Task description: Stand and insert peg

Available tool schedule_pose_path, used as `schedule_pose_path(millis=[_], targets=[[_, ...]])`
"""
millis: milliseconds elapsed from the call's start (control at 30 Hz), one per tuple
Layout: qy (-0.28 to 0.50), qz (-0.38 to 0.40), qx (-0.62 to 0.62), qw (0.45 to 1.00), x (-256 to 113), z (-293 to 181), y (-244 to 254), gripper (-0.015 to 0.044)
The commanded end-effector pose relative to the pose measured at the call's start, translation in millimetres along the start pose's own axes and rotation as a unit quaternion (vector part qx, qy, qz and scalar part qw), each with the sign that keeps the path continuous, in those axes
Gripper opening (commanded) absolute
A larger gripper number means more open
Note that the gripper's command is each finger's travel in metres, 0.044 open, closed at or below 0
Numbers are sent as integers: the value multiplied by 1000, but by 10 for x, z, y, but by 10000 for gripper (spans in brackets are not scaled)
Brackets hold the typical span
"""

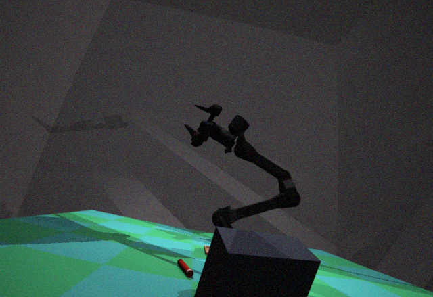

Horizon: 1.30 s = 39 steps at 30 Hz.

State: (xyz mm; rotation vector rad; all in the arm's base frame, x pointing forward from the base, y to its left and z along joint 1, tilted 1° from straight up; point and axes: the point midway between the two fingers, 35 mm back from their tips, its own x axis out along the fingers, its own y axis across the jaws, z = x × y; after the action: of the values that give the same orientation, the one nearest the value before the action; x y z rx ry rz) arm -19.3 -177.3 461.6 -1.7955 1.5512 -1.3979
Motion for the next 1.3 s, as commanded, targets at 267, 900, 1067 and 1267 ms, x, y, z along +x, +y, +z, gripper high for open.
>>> schedule_pose_path(millis=[267,900,1067,1267], targets=[[-81,47,174,980,213,403,160,440],[-155,178,432,871,339,1061,390,440],[-163,221,491,827,338,1249,443,440],[-165,275,556,767,316,1480,503,440]])
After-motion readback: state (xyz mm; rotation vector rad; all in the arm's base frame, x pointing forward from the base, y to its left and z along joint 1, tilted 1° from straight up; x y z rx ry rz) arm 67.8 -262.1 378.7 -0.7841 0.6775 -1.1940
